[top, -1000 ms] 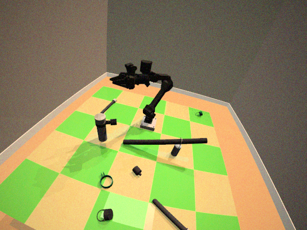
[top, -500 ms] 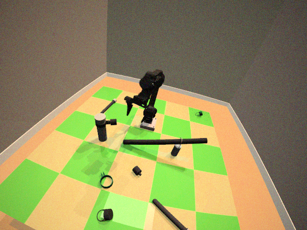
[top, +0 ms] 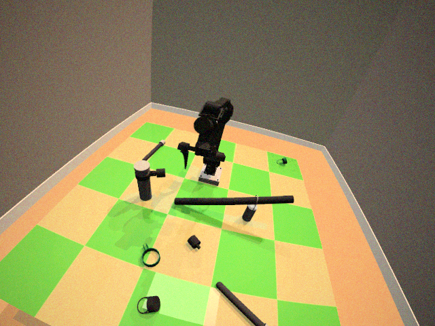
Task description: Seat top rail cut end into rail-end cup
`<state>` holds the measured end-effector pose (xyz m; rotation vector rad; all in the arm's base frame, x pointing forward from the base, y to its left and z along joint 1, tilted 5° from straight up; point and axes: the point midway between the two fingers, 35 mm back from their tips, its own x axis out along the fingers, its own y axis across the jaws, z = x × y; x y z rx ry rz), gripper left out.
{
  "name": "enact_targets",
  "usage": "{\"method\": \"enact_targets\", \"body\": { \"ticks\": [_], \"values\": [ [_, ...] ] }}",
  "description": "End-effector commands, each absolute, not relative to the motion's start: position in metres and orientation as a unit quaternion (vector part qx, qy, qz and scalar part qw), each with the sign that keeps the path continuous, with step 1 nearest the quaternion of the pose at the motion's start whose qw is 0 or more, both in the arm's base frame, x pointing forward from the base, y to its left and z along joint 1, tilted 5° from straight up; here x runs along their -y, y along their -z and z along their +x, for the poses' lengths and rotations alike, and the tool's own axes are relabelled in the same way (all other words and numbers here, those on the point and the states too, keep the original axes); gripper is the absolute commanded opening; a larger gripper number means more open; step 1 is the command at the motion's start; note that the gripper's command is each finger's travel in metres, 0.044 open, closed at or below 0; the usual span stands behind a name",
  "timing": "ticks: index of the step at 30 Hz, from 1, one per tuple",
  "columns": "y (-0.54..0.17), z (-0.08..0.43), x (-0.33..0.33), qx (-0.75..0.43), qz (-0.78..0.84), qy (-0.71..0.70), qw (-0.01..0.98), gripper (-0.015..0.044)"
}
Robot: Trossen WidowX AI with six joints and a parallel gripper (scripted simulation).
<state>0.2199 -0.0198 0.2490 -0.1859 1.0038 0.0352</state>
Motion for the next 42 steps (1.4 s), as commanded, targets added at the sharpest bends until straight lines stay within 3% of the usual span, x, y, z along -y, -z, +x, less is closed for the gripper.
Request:
{"method": "enact_targets", "body": {
  "ticks": [1,15,27,35,42],
  "values": [
    [-0.246,0.223,0.036,-0.496,-0.184,-0.085,0.844,0.044],
    [-0.236,0.218,0.114,-0.409,-0.483,-0.347,0.692,0.044],
    [-0.234,0.198,0.171,-0.289,-0.601,-0.414,0.62,0.044],
    [-0.234,0.189,0.189,-0.196,-0.709,-0.447,0.51,0.044],
    [-0.234,0.189,0.189,-0.193,-0.712,-0.448,0.505,0.044]
  ]
}}
